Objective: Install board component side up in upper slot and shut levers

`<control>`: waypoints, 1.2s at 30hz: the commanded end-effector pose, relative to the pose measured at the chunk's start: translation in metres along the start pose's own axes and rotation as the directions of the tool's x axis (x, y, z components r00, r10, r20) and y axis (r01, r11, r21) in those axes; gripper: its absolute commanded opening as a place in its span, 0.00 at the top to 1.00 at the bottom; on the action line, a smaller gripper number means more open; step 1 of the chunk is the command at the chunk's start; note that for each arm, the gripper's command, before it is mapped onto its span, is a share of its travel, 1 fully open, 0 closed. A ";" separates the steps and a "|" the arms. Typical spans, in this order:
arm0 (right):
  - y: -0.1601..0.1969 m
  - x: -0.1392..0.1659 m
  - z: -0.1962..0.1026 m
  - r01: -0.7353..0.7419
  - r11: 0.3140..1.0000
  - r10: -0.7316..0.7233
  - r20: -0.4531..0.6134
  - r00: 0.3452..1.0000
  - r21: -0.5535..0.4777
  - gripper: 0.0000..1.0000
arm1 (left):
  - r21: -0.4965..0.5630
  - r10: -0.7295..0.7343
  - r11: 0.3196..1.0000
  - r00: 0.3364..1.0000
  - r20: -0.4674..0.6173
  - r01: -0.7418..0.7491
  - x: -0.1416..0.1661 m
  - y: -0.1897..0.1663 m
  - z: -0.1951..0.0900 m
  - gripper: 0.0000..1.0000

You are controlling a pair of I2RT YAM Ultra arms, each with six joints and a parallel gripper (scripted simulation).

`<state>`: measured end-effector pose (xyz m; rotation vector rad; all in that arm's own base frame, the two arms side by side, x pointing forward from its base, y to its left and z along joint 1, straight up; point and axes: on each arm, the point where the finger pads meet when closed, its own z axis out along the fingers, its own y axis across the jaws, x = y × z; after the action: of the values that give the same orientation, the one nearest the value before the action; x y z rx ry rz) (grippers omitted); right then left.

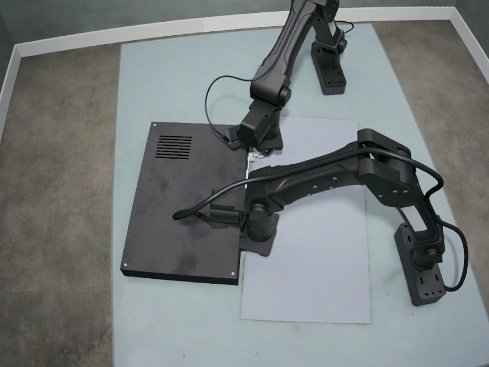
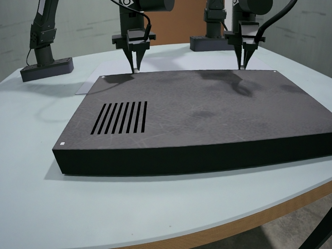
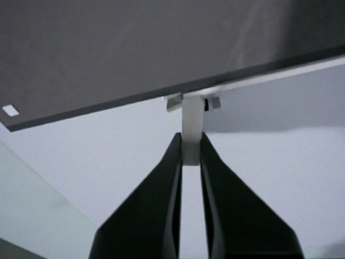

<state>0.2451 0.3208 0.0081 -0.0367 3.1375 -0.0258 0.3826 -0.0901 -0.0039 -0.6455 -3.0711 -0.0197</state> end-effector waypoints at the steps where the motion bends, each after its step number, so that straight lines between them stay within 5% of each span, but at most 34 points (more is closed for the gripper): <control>1: 0.006 0.001 -0.006 -0.093 0.996 0.093 -0.005 0.996 -0.003 0.97 | -0.001 -0.084 0.996 0.995 0.046 0.085 -0.008 -0.003 -0.011 0.97; 31: 0.007 -0.002 -0.007 -0.146 0.989 0.146 0.000 0.989 -0.012 0.97 | -0.005 -0.179 0.984 0.984 0.025 0.179 -0.005 -0.004 -0.008 0.97; 36: 0.011 -0.002 -0.006 -0.245 0.970 0.245 -0.011 0.969 -0.006 0.97 | -0.003 -0.271 0.963 0.962 0.020 0.271 -0.007 -0.008 -0.011 0.97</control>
<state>0.2468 0.3284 0.0084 0.2116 3.1328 -0.0050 0.3817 -0.0973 -0.0038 -0.3774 -3.1190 -0.0082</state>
